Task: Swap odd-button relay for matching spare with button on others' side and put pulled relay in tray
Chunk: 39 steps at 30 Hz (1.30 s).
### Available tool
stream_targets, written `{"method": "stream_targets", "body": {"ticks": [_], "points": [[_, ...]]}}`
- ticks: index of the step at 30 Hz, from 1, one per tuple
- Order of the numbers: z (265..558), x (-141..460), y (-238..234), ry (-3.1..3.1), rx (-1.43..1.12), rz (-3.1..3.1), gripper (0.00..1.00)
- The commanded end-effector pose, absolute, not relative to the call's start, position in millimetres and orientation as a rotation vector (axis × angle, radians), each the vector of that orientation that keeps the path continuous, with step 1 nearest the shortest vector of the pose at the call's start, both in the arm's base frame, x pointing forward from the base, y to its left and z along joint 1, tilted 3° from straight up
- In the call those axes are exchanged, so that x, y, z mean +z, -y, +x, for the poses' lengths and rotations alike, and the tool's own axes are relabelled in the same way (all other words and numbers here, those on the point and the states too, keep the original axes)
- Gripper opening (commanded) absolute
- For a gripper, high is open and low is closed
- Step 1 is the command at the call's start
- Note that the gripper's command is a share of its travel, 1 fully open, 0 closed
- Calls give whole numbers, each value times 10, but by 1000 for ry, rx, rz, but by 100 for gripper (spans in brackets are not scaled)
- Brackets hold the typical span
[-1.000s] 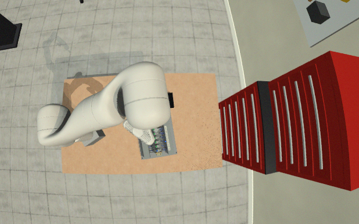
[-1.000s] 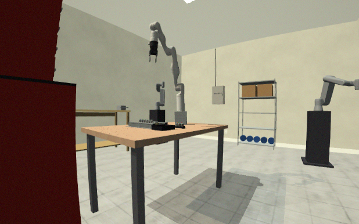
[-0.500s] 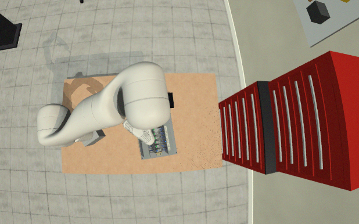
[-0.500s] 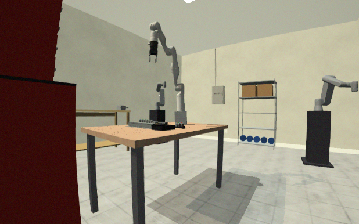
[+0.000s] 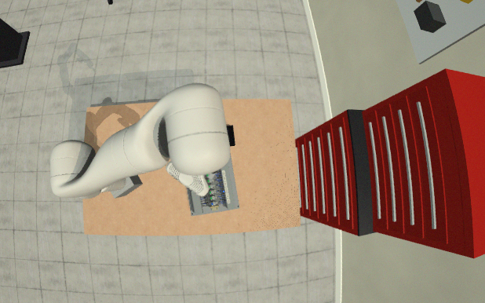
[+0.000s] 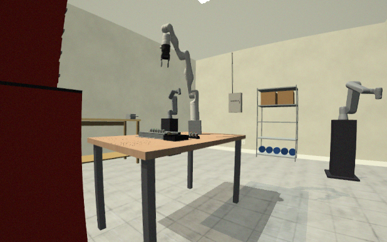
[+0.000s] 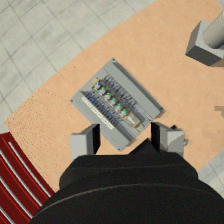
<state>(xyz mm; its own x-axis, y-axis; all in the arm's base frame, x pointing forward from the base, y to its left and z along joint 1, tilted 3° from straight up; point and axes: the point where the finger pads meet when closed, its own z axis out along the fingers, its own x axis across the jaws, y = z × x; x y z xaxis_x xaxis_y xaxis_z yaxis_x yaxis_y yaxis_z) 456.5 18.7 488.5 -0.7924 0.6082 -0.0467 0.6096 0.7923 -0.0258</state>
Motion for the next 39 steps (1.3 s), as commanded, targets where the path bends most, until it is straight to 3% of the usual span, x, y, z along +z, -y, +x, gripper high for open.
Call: {"method": "stream_targets", "body": {"ticks": [1, 39], "points": [[4542, 4898, -197, -2960, -66, 989, 100], [4564, 4897, -183, -3098, -62, 331, 100]]}}
